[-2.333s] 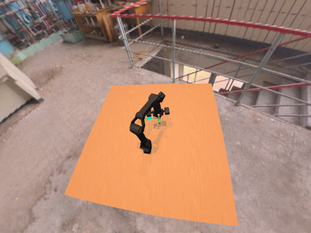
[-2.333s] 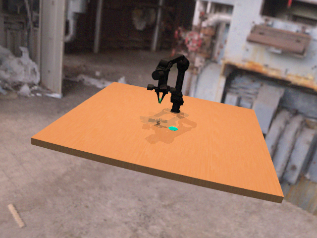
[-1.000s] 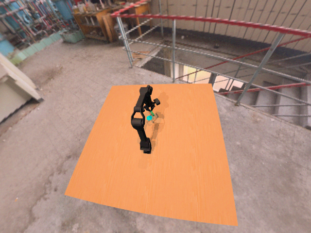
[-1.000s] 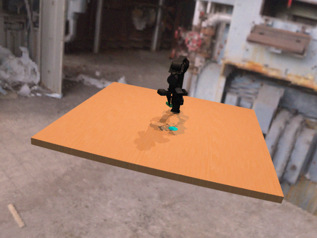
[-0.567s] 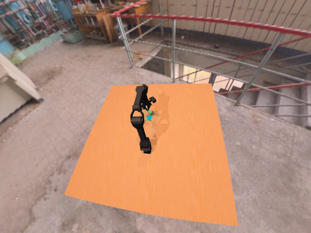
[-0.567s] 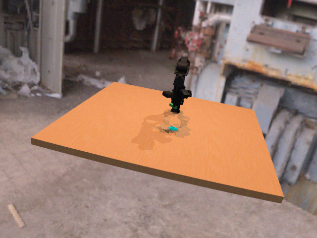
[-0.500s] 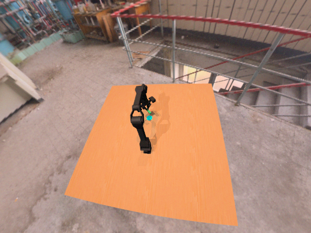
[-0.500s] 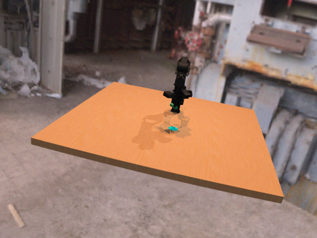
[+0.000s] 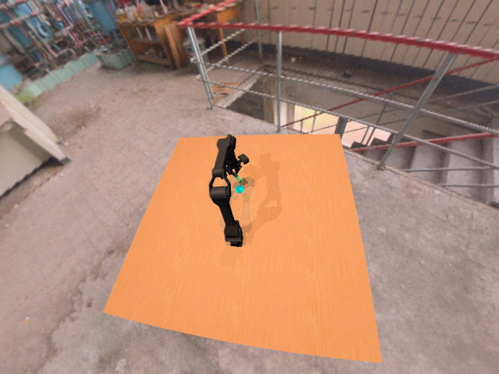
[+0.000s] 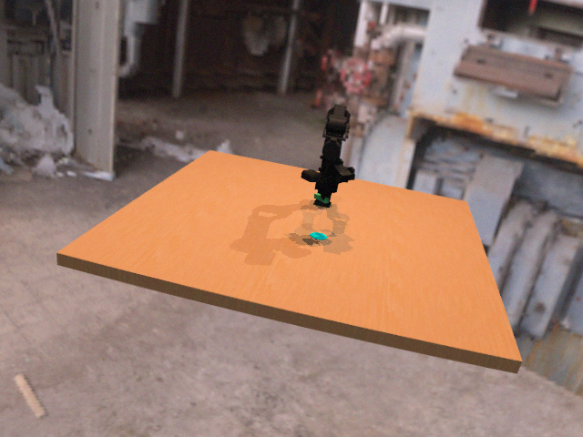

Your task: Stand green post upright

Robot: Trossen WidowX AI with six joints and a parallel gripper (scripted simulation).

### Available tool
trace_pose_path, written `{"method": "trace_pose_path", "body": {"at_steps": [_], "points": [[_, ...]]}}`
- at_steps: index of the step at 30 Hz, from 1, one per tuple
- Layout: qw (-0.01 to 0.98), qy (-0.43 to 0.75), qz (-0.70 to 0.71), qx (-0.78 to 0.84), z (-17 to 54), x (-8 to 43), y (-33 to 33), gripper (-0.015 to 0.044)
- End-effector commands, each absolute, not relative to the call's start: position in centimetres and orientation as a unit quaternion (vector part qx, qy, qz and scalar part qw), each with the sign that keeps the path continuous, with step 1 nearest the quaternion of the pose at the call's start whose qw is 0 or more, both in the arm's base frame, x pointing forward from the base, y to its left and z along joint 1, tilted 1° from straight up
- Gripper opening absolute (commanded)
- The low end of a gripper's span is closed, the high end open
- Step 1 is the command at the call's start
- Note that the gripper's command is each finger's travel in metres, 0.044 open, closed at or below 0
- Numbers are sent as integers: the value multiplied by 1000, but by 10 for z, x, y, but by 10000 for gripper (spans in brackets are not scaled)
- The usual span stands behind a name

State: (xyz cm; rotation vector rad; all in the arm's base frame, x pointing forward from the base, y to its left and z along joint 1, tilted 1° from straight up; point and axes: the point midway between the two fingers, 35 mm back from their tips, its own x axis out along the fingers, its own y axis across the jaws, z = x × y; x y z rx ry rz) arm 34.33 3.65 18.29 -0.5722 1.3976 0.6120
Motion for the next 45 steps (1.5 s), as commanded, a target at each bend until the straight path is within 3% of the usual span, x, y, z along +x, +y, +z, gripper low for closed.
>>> {"method": "trace_pose_path", "body": {"at_steps": [1,45], "points": [[697,618,272,-242,179,346,37,23],[799,518,269,-146,159,379,35,23]]}}
